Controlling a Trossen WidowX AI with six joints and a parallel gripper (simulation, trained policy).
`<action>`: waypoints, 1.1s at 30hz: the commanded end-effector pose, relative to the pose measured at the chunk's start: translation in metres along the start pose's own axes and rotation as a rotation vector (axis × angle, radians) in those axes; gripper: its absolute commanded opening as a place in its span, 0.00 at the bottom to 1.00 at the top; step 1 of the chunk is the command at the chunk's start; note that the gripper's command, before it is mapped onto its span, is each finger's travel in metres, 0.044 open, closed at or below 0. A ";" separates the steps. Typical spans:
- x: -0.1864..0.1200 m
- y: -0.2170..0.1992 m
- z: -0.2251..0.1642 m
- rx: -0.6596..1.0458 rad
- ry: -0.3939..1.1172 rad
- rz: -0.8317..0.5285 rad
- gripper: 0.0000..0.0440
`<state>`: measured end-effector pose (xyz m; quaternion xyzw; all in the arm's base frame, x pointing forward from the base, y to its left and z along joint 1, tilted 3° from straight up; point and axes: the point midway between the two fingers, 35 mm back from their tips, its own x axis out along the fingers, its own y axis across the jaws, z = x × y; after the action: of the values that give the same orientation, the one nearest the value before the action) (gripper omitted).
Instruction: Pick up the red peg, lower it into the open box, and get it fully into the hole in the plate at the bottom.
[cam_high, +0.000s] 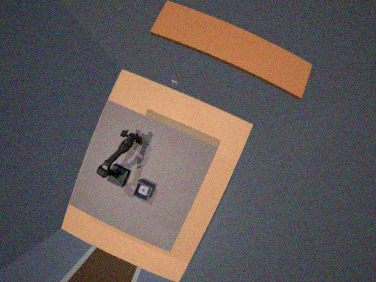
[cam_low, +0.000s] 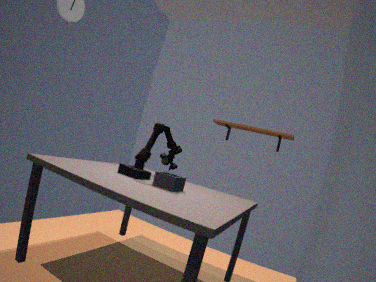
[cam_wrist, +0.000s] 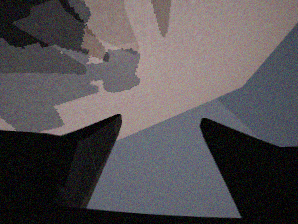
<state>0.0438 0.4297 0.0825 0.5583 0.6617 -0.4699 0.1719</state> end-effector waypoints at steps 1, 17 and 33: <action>-0.006 -0.001 -0.007 0.028 0.020 0.004 0.94; -0.136 -0.020 -0.105 0.438 0.395 0.005 1.00; -0.242 -0.014 -0.129 0.909 0.684 -0.076 1.00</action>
<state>0.1377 0.4048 0.3238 0.6757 0.4605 -0.5012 -0.2833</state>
